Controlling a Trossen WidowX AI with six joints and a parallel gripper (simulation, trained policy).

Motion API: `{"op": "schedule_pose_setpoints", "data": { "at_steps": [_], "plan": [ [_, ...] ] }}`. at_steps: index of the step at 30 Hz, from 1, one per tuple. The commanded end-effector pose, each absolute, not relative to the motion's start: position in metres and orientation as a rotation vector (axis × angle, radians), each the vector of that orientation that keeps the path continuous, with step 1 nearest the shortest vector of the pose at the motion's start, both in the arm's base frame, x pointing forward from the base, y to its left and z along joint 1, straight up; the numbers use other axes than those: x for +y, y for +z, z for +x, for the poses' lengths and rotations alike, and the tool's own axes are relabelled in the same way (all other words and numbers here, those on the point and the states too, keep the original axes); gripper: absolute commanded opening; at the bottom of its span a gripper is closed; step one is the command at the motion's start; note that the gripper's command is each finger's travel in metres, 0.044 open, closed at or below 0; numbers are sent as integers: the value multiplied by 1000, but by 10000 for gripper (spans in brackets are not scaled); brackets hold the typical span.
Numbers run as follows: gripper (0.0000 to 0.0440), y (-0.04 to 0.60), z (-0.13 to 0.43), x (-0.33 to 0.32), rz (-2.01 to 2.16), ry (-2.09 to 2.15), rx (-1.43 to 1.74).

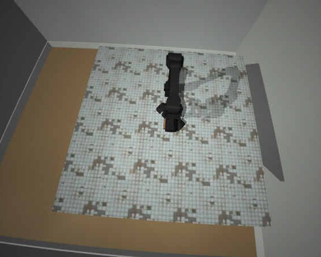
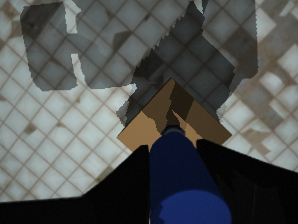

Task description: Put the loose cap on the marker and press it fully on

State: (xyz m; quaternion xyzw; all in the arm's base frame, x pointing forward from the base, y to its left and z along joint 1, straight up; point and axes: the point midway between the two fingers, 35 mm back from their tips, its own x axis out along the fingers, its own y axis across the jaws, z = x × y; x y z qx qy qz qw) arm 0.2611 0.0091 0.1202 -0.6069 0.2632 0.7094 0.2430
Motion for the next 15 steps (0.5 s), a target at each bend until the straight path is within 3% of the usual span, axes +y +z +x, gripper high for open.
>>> {"op": "schedule_pose_setpoints", "data": {
  "at_steps": [1,15],
  "plan": [
    [0,102,255,11,-1616,1992,717],
    [3,88,254,10,-1656,1998,680]
  ]
}}
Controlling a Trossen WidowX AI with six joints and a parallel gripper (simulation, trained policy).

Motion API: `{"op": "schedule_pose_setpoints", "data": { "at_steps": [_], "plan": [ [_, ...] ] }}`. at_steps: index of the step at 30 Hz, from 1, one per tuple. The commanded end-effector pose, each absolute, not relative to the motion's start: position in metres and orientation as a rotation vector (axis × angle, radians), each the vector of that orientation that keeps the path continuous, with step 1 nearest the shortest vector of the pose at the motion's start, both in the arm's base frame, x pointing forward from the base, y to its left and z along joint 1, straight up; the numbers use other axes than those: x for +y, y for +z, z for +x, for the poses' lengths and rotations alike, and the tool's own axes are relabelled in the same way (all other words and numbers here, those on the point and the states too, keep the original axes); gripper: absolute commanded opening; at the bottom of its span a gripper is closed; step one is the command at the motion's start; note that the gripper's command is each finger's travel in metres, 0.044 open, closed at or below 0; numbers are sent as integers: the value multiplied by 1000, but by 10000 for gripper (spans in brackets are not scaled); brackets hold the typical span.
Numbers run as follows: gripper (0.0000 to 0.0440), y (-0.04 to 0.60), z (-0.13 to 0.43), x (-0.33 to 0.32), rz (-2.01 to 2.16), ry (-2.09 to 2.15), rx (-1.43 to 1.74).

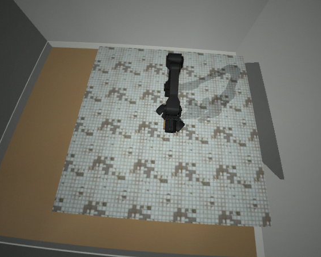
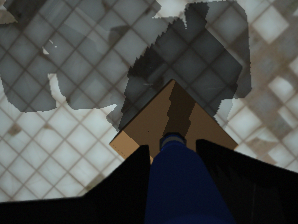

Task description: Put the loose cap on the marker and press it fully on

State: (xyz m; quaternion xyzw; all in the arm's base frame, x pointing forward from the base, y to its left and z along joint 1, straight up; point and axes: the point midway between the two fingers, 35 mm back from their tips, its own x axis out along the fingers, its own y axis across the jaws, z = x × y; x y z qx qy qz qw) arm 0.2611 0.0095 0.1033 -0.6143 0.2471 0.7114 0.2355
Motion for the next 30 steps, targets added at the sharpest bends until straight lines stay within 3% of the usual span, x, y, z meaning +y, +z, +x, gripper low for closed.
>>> {"op": "schedule_pose_setpoints", "data": {
  "at_steps": [1,22,23,30],
  "plan": [
    [4,86,253,10,-1659,2000,677],
    [41,61,253,8,-1782,2004,593],
    [67,60,251,8,-1779,2010,596],
    [84,59,252,7,-1819,2013,568]
  ]
}}
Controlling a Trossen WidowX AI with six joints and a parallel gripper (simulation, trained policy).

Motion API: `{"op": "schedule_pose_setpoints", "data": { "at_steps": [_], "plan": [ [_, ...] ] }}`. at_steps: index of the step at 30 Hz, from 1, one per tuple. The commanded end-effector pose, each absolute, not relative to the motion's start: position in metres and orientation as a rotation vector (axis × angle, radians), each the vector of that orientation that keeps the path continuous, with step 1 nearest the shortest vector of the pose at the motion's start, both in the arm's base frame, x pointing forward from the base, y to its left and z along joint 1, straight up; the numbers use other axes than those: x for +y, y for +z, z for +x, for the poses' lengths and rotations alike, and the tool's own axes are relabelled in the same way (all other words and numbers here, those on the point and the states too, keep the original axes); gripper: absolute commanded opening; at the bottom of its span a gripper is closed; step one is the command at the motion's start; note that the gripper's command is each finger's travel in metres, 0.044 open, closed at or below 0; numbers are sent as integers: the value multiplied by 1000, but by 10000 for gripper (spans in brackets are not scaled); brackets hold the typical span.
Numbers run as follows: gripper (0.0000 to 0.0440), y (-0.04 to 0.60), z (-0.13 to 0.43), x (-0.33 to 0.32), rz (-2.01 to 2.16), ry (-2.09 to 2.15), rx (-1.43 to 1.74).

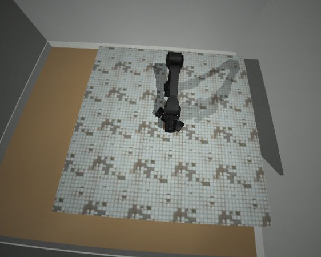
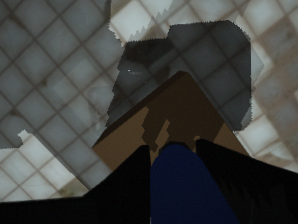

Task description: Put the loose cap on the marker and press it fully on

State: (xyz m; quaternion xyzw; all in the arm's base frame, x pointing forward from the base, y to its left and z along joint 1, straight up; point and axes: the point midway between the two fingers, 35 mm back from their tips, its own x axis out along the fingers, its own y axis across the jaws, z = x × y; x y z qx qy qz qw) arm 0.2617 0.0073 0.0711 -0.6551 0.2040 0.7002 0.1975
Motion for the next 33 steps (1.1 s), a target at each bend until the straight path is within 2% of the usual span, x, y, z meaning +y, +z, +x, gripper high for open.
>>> {"op": "schedule_pose_setpoints", "data": {
  "at_steps": [1,17,29,31,33],
  "plan": [
    [87,59,252,6,-1824,2014,564],
    [128,57,251,2,-1889,2033,516],
    [177,69,263,2,-2008,1985,448],
    [210,71,261,0,-2011,1991,444],
    [262,73,259,0,-2014,1994,436]
  ]
}}
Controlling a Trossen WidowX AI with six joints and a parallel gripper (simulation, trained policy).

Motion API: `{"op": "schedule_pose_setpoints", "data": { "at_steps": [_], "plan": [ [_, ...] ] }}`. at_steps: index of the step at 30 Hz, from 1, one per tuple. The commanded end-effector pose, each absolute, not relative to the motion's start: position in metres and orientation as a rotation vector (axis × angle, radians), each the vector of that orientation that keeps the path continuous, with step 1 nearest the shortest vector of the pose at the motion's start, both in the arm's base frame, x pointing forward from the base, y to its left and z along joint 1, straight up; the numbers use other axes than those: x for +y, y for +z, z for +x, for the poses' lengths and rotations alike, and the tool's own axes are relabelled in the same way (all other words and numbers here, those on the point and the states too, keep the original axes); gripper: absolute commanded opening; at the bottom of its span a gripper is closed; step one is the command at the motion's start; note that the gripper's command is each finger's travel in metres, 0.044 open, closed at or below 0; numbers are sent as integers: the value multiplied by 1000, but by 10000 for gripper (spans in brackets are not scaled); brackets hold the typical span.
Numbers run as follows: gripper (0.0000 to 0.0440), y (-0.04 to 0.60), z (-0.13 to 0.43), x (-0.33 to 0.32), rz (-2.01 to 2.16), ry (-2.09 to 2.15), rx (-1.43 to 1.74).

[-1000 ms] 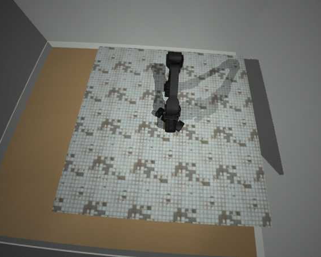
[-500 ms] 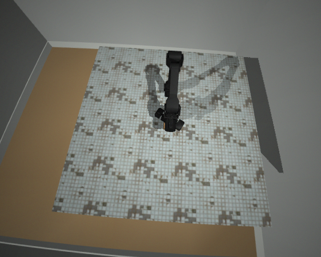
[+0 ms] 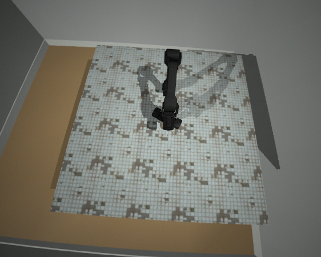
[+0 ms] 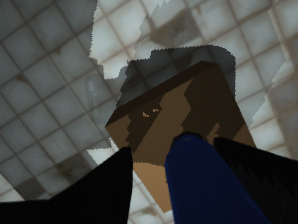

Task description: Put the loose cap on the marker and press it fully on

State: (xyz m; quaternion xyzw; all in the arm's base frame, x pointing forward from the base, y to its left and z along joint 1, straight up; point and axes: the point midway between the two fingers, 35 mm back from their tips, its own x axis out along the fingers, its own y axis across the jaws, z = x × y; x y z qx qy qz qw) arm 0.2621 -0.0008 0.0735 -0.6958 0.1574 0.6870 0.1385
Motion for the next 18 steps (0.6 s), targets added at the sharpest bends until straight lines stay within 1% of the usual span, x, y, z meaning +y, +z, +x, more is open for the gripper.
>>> {"op": "schedule_pose_setpoints", "data": {
  "at_steps": [1,7,18],
  "plan": [
    [288,74,259,1,-2017,1993,431],
    [440,82,259,3,-2062,1960,399],
    [440,118,265,5,-2158,1867,348]
  ]
}}
